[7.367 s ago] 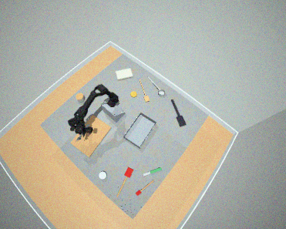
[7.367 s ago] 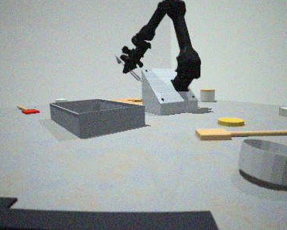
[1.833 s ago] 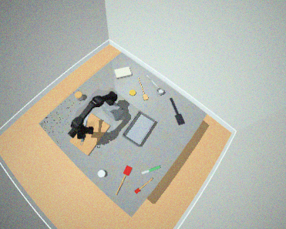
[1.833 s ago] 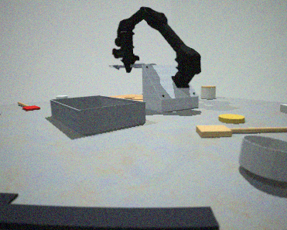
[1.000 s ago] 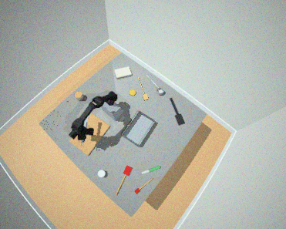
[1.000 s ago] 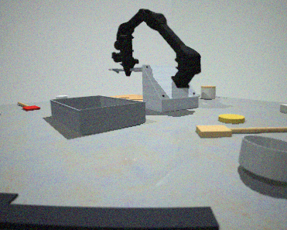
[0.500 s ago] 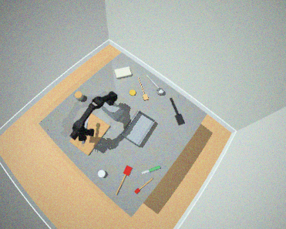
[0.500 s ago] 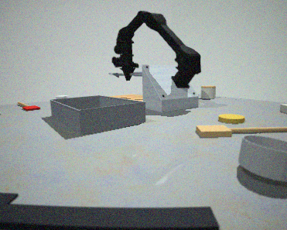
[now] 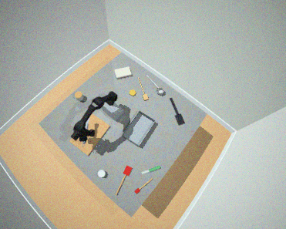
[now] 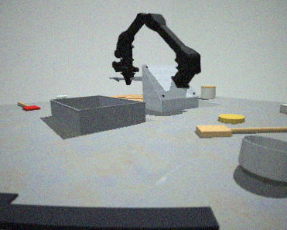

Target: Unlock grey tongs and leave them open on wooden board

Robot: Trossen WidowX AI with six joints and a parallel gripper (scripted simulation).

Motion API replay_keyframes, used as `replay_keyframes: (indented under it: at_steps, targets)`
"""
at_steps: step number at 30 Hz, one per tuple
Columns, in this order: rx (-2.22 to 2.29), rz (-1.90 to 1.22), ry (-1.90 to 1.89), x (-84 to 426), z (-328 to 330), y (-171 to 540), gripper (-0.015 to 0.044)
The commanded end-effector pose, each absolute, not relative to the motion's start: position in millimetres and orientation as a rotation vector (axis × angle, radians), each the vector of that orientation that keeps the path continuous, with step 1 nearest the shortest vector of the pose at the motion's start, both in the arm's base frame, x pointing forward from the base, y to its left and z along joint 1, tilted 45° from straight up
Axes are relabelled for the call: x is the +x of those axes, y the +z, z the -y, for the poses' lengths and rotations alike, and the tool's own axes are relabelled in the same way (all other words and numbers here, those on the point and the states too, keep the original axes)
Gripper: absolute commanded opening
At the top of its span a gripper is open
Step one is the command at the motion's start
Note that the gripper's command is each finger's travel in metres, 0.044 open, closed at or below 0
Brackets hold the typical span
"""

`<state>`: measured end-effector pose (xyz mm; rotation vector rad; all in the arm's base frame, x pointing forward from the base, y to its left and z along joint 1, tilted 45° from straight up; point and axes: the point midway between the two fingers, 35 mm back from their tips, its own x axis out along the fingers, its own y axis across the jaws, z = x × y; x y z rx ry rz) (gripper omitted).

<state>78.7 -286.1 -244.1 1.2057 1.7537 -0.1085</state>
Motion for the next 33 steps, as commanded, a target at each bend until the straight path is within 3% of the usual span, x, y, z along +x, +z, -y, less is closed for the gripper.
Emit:
replay_keyframes:
  at_steps: [1,28,33]
  targets:
    - [1.214,-1.751,-0.110,78.9,279.3,-249.2,-0.0150]
    - [1.213,-1.750,-0.113,76.6,253.3,-270.0,-0.0150]
    - [1.205,-1.755,-0.111,75.8,255.2,-269.5,-0.0019]
